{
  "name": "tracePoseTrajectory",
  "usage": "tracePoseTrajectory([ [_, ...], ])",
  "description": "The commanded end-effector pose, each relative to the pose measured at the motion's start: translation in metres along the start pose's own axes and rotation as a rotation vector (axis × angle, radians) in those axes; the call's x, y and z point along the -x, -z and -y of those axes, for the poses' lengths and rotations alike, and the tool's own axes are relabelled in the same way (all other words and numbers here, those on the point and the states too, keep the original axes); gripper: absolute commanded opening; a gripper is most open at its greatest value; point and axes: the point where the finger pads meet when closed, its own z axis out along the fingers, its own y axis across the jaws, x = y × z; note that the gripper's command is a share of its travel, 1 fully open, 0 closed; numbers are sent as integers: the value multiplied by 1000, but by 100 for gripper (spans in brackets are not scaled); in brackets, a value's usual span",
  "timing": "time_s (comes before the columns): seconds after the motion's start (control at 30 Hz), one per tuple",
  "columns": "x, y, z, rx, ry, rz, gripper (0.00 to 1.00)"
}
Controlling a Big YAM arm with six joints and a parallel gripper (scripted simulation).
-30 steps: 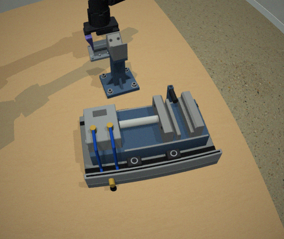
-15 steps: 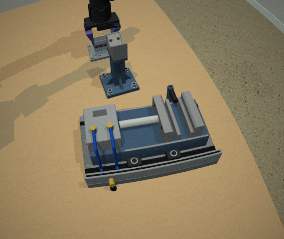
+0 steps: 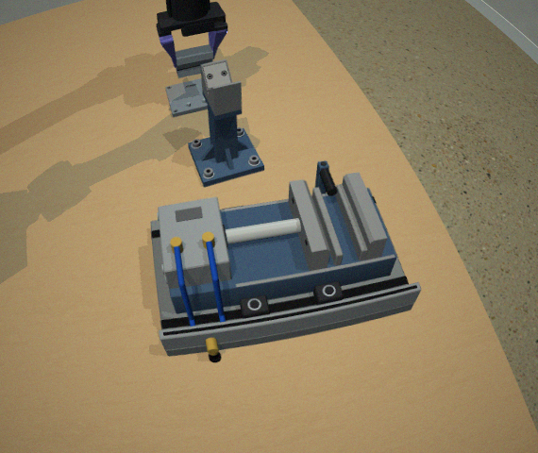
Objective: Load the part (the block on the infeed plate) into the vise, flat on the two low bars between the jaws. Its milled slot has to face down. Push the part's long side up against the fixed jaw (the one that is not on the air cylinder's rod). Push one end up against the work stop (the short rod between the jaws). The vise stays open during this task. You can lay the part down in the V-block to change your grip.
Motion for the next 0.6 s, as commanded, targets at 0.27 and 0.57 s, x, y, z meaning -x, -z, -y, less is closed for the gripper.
tracePoseTrajectory([
  [0.27,14,65,17,-43,-13,39,0],
  [0.57,13,106,17,-43,-15,42,0],
])
